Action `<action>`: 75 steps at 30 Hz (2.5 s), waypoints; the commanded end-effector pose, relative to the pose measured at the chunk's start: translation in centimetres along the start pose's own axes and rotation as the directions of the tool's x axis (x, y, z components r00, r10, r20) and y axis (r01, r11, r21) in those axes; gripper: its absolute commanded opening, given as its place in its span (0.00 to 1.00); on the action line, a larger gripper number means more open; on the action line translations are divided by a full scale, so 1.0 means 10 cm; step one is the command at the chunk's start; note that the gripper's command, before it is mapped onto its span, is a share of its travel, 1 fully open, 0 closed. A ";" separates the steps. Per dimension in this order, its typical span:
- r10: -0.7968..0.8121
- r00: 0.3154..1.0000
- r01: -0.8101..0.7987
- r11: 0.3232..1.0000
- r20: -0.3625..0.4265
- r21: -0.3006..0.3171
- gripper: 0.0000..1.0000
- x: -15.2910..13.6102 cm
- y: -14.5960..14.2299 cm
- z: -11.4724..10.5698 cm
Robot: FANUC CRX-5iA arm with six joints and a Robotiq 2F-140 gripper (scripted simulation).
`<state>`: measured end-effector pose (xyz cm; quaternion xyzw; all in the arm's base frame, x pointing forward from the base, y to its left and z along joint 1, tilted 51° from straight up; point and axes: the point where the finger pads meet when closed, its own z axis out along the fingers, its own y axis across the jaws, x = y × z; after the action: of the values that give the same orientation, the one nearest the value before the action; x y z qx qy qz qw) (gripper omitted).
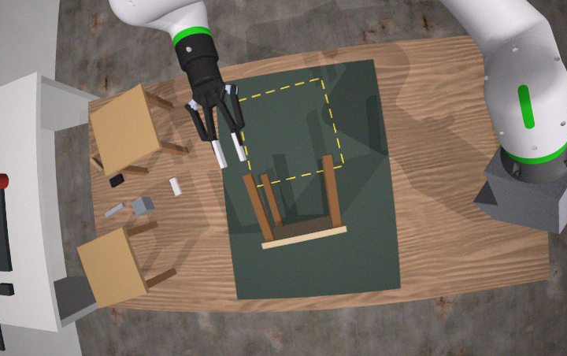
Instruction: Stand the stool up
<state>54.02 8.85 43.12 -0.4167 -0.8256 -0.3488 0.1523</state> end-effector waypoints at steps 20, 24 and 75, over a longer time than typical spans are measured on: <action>0.199 0.970 -0.173 0.968 0.138 -0.184 0.33 0.03 -0.13 0.36; 0.347 0.914 -0.272 0.909 0.210 -0.317 0.33 0.04 -0.21 0.62; 0.950 0.303 -0.512 0.226 0.072 -0.829 0.33 0.16 -0.89 2.56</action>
<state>47.28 24.17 22.68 -0.8521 -0.3906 -0.3475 -0.0264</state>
